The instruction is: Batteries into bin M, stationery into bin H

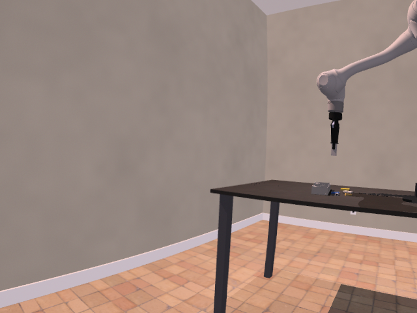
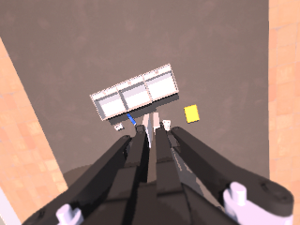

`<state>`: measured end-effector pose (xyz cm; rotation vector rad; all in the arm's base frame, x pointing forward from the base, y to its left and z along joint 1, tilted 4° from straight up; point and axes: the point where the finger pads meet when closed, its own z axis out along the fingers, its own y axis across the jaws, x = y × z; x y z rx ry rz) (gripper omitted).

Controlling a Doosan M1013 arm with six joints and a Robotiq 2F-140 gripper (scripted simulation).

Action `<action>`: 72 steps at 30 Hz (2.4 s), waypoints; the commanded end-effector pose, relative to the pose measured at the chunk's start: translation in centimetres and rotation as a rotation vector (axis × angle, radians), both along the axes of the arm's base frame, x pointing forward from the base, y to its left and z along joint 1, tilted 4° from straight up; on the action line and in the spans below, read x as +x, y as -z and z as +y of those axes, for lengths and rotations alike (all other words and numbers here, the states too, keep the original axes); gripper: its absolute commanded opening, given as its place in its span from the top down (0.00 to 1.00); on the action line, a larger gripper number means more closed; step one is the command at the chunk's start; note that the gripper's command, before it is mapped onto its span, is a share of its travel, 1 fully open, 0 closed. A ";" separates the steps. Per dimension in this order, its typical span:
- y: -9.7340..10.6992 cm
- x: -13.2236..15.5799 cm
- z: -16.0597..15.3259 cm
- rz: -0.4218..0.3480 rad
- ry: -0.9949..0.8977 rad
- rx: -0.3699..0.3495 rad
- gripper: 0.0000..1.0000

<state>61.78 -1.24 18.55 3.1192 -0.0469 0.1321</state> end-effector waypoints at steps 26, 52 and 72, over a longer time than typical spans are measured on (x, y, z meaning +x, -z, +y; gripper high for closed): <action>4.6 -2.3 -0.3 0.031 -0.321 -0.022 0.95; 12.5 6.9 -4.1 0.032 -0.355 -0.023 0.95; 17.3 7.1 -4.2 0.032 -0.355 -0.023 0.95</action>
